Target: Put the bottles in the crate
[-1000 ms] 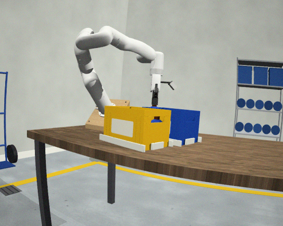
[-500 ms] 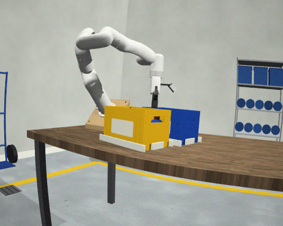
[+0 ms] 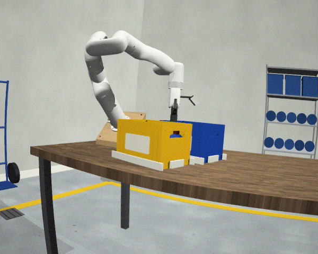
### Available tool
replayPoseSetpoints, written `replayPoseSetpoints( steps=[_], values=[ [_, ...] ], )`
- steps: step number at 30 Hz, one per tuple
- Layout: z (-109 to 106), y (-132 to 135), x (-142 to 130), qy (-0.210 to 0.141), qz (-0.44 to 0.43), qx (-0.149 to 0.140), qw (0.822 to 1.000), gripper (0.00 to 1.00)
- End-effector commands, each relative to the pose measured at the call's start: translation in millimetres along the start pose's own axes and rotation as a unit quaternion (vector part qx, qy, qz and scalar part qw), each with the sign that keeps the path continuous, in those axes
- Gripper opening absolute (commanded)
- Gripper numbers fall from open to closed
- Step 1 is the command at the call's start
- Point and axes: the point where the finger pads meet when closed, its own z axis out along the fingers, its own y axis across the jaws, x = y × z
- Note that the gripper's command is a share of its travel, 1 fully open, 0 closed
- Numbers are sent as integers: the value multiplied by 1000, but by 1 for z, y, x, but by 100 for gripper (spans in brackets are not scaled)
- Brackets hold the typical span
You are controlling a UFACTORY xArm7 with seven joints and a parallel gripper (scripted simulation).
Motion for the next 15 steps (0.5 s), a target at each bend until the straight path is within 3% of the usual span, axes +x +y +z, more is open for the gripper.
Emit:
replayPoseSetpoints(
  steps=[1,15],
  values=[
    [0,0,1,2,0,0,1000,0],
    [6,0,1,2,0,0,1000,0]
  ],
)
